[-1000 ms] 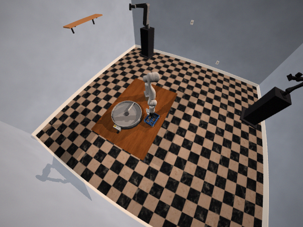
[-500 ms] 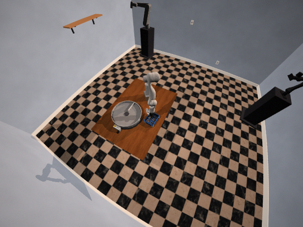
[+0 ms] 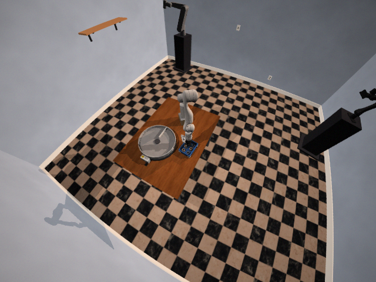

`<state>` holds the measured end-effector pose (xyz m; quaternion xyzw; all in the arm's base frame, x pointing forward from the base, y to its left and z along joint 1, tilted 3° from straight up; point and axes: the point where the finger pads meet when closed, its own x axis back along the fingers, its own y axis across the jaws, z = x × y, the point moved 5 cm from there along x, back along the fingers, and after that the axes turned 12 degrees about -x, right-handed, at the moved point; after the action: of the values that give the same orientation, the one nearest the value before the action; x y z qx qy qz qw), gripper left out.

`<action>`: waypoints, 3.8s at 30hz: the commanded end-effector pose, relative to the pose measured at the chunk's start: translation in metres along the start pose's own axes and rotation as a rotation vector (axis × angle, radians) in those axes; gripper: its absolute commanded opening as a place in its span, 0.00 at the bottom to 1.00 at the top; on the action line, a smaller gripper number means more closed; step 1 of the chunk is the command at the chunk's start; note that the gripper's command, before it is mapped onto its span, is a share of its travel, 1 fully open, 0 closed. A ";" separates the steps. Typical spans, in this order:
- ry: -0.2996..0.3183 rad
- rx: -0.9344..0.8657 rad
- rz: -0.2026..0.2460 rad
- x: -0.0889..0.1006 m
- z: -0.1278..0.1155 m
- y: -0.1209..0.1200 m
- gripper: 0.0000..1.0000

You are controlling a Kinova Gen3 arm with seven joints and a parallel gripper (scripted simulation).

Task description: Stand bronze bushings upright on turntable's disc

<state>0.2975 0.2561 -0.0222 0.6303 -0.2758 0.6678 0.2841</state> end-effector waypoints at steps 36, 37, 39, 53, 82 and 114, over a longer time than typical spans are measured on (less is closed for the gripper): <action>0.000 0.000 0.001 0.001 0.000 0.000 0.00; 0.000 0.000 0.001 0.001 0.000 0.000 0.00; 0.000 0.000 0.001 0.001 0.000 0.000 0.00; 0.000 0.000 0.001 0.009 0.000 0.000 0.00; 0.000 0.000 0.001 0.107 0.000 0.000 0.00; 0.000 0.000 0.001 0.114 0.000 0.000 0.00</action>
<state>0.2924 0.2595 0.0915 0.6303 -0.2757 0.6678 0.2843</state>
